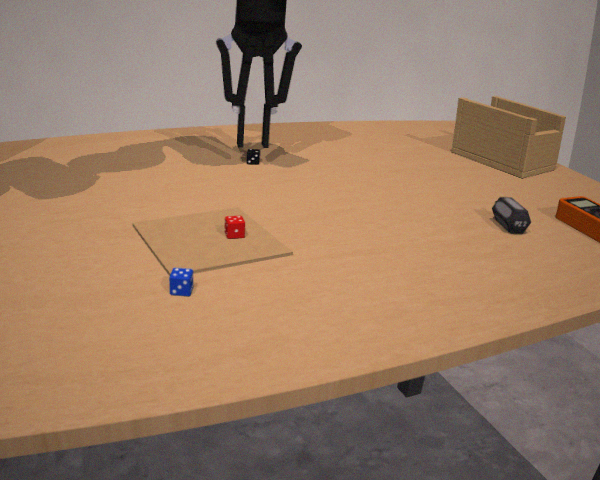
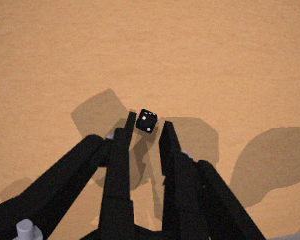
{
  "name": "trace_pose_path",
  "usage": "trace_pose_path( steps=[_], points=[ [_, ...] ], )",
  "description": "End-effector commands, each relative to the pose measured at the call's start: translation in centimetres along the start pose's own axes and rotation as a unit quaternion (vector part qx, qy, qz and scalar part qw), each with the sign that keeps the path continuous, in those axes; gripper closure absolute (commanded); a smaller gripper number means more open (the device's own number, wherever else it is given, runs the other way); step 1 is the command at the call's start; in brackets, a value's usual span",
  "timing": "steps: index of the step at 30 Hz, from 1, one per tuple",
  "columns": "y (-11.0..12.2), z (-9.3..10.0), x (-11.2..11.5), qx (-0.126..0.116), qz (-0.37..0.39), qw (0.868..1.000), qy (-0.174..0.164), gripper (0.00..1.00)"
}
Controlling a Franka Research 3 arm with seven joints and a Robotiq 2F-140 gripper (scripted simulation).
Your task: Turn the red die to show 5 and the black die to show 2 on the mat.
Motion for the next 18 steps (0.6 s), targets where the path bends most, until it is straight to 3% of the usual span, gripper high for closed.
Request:
trace_pose_path(
  steps=[1, 18],
  points=[
    [-0.11, 0.02, 0.07, -0.001, 0.002, 1.0, -0.001, 0.71],
    [-0.23, 0.03, 0.15, -0.001, 0.002, 1.0, -0.001, 0.71]
  ],
)
Point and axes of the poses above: the point where the finger pads meet when closed, its own z axis back along the fingers, its own y axis across the jaws, x = y × z, the point moved 9 cm from there along z, back along the fingers, and after that the axes turned 7 degrees about z, right-handed, at the moved point
